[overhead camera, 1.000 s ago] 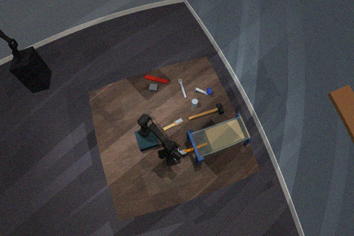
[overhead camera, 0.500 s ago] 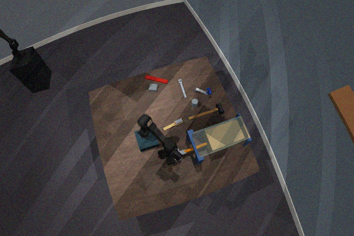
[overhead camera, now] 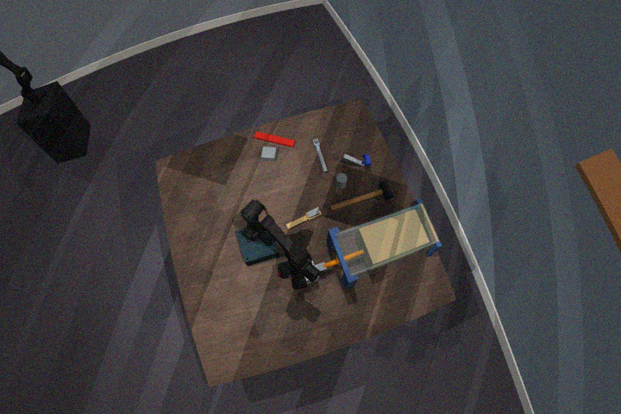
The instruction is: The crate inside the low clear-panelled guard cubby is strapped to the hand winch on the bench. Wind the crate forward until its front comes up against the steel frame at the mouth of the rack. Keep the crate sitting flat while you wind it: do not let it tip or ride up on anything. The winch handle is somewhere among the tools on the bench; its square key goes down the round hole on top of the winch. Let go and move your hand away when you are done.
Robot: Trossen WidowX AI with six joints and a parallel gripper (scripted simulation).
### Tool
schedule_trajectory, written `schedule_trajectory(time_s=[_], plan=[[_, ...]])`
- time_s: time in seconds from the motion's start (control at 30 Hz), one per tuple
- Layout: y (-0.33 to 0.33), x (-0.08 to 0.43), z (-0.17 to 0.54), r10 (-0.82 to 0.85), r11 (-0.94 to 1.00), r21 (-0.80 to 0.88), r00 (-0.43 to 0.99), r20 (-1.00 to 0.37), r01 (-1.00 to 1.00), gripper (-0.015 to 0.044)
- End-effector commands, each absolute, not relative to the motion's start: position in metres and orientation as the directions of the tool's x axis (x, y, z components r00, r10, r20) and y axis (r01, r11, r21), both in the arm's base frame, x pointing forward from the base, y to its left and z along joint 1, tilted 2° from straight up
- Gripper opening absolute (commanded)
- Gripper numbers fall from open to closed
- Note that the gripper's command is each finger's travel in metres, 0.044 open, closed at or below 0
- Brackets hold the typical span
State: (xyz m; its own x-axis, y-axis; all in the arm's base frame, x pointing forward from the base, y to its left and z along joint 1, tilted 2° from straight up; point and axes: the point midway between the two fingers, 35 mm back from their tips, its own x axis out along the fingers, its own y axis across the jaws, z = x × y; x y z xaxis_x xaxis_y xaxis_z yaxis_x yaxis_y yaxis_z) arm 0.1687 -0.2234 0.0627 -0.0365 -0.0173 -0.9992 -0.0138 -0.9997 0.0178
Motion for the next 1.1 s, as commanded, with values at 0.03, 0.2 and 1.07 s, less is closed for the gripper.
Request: schedule_trajectory(time_s=[0.03,0.2,1.07], plan=[[-0.2220,0.1690,0.0586,-0.008,-0.999,0.010,-0.039,-0.999,-0.036,0.0000],[-0.2194,0.1693,0.0588,-0.003,-0.995,0.007,-0.038,-0.999,-0.099,0.0000],[-0.2195,0.1692,0.0588,-0.003,-0.995,0.007,-0.038,-0.999,-0.101,0.0000]])
